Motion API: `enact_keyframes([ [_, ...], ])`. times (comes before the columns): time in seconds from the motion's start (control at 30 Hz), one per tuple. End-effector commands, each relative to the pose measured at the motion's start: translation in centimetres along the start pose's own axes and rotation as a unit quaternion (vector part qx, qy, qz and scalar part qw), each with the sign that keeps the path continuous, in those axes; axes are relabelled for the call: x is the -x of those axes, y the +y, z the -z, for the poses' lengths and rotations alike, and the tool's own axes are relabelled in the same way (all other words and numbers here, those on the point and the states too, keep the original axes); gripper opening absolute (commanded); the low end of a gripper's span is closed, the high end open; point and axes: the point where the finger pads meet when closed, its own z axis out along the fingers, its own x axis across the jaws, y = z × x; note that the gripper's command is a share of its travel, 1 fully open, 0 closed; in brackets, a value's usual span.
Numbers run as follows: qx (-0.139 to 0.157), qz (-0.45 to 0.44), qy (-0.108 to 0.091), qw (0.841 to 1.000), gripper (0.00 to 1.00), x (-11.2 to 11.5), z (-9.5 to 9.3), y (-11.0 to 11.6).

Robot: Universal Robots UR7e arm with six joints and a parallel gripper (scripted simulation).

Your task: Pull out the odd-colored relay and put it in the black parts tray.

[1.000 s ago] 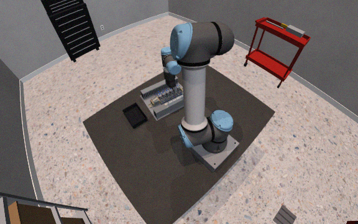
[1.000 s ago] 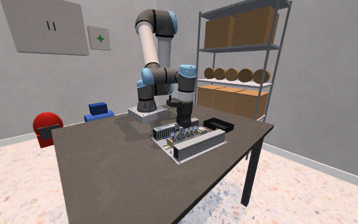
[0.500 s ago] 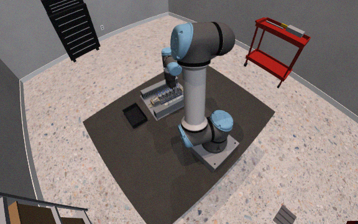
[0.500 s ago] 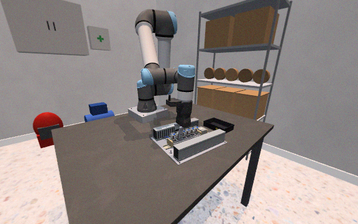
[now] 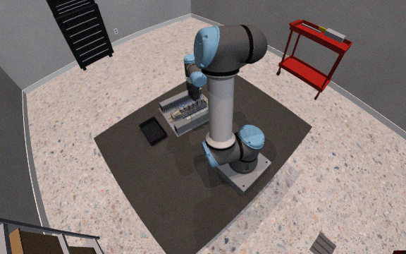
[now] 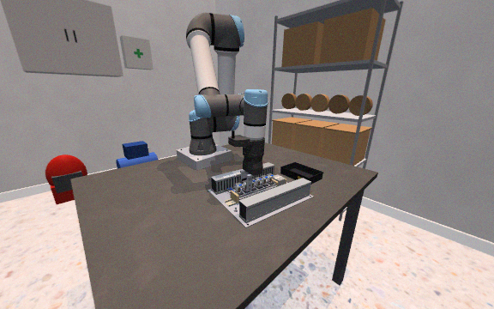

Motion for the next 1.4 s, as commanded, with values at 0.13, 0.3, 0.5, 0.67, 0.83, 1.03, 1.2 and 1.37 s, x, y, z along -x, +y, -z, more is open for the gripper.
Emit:
enact_keyframes([
  [0.13,0.000,0.000,-0.009,1.000,0.00,0.00,0.10,0.01],
  [0.3,0.000,0.000,-0.013,1.000,0.00,-0.02,0.10,0.01],
  [0.5,0.000,0.000,-0.021,1.000,0.00,-0.07,0.11,0.01],
  [0.67,0.000,0.000,-0.022,1.000,0.00,-0.08,0.11,0.01],
  [0.83,0.000,0.000,-0.025,1.000,0.00,-0.09,0.11,0.01],
  [1.03,0.000,0.000,-0.033,0.999,0.00,-0.14,0.11,0.01],
  [1.2,0.000,0.000,-0.035,0.999,0.00,-0.15,0.11,0.01],
  [1.37,0.000,0.000,-0.037,0.999,0.00,-0.16,0.11,0.01],
])
